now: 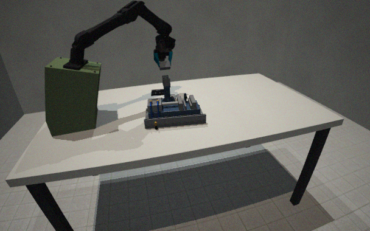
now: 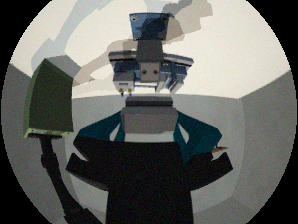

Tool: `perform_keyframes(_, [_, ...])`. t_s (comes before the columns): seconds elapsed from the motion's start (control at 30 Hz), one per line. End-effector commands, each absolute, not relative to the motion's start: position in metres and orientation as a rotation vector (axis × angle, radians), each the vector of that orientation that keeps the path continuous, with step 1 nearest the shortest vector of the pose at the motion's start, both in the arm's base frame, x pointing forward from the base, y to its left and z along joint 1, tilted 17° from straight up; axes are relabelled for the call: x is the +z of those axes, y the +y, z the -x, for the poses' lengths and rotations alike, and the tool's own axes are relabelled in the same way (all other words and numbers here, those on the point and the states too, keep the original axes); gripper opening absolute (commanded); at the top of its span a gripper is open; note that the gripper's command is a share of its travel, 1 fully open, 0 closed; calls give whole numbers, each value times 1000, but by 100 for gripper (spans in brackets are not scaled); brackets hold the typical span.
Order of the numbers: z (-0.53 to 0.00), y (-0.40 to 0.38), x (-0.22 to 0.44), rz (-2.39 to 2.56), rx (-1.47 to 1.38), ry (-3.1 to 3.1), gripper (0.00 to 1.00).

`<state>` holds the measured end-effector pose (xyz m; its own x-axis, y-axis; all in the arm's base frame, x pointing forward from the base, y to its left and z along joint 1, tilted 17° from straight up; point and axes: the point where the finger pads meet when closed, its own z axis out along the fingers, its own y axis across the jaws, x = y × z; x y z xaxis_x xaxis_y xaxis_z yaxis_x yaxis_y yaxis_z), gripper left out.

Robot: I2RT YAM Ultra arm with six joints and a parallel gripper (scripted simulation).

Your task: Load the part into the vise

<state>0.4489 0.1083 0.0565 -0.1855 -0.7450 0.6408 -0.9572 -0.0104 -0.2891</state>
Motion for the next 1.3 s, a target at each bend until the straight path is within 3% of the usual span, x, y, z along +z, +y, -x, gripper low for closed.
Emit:
perform_keyframes(0.0, [-450, 111, 76, -1777, 1045, -1960, 0])
perform_keyframes(1.27, [-450, 111, 72, -1776, 1040, -1951, 0])
